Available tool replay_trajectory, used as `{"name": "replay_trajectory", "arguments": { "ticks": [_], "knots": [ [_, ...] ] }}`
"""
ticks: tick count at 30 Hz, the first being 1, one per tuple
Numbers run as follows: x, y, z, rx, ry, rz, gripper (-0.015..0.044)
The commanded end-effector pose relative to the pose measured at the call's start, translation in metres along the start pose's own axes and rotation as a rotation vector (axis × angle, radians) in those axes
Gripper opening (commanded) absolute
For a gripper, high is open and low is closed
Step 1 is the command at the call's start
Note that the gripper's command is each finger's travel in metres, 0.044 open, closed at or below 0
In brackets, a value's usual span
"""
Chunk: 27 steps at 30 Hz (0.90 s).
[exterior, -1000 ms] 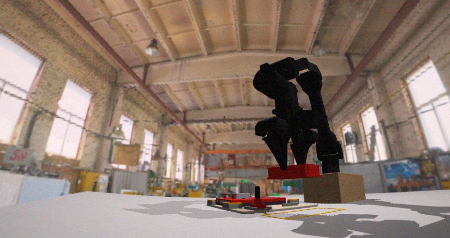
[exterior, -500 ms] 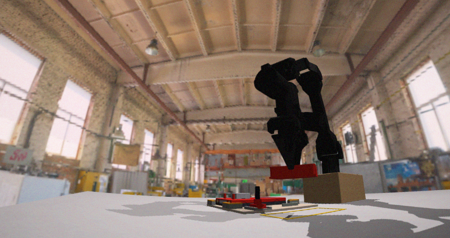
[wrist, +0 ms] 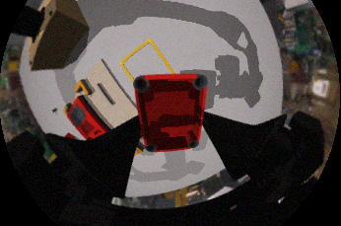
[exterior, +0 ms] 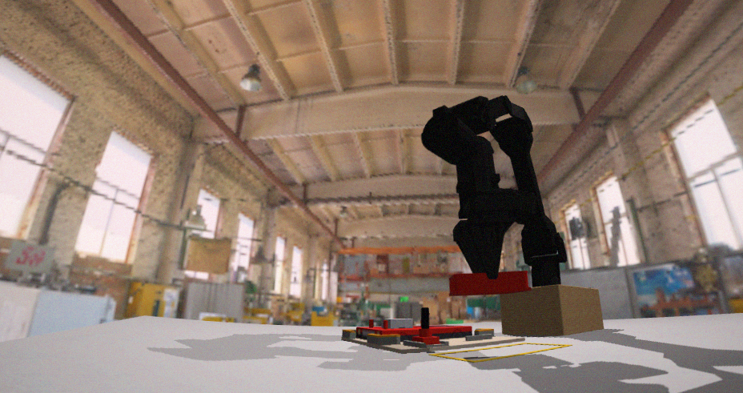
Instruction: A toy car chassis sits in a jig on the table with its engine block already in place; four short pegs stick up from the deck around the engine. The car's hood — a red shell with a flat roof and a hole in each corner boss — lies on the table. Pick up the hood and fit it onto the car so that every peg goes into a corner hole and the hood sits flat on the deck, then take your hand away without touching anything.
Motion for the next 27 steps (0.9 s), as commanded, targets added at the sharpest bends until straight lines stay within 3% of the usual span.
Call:
{"name": "replay_trajectory", "arguments": {
  "ticks": [1,10,20,24,27],
  "knots": [
    [-0.002,0.0,0.001,-0.092,0.002,0.008,0.0],
    [0.002,0.0,0.001,-0.179,0.001,0.009,0.0],
    [0.07,0.0,0.0,-0.179,0.001,0.008,0.0],
    [0.075,0.0,0.001,-0.179,0.001,0.008,0.0],
    [0.074,-0.002,0.003,-0.177,-0.009,-0.007,0.0079]
  ]
}}
Point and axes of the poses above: the point midway between the two fingers, 35 mm back from their tips, its own x axis out along the fingers, its own z axis across the jaws, y = z × x, the point moved 4 cm from there along -x, back along the fingers, and after that the axes turned 3 degrees about -x, right-handed, at the moved point
